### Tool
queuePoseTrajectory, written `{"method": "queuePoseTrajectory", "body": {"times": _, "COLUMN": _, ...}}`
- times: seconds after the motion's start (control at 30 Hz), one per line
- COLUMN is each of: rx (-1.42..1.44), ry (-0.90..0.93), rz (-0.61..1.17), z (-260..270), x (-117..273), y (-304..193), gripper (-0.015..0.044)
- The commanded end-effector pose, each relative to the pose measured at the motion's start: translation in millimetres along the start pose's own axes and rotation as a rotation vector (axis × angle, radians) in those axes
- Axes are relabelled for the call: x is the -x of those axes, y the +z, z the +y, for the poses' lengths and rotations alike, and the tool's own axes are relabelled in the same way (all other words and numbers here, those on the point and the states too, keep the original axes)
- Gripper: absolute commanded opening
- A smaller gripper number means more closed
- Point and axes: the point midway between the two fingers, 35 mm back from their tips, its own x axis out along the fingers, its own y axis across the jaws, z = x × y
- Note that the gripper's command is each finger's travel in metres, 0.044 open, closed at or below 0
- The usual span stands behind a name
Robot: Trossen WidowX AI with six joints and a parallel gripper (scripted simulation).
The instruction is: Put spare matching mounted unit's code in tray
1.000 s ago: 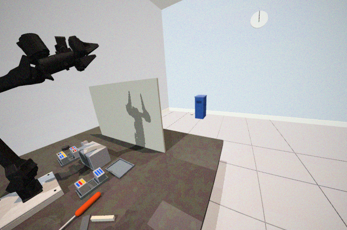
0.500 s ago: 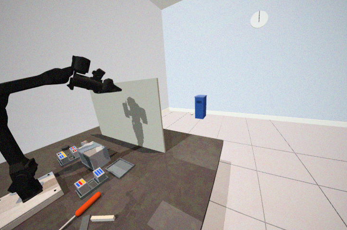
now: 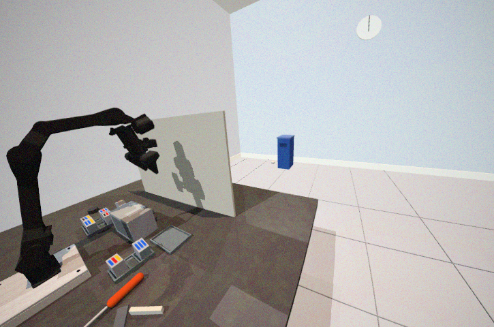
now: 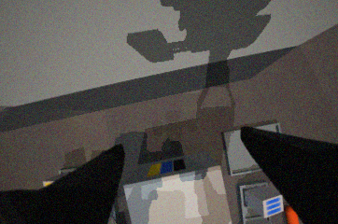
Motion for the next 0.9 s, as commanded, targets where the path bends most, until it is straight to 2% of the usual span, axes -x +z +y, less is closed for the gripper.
{"method": "queuePoseTrajectory", "body": {"times": 0.0, "rx": 0.067, "ry": -0.008, "rz": 0.281, "z": 21, "x": -16, "y": -39, "gripper": 0.044}}
{"method": "queuePoseTrajectory", "body": {"times": 0.7, "rx": 0.067, "ry": -0.008, "rz": 0.281, "z": 21, "x": -16, "y": -39, "gripper": 0.044}}
{"method": "queuePoseTrajectory", "body": {"times": 0.77, "rx": 0.119, "ry": 0.002, "rz": 0.283, "z": 33, "x": -17, "y": -42, "gripper": 0.044}}
{"method": "queuePoseTrajectory", "body": {"times": 0.87, "rx": 0.338, "ry": 0.043, "rz": 0.29, "z": 81, "x": -20, "y": -58, "gripper": 0.044}}
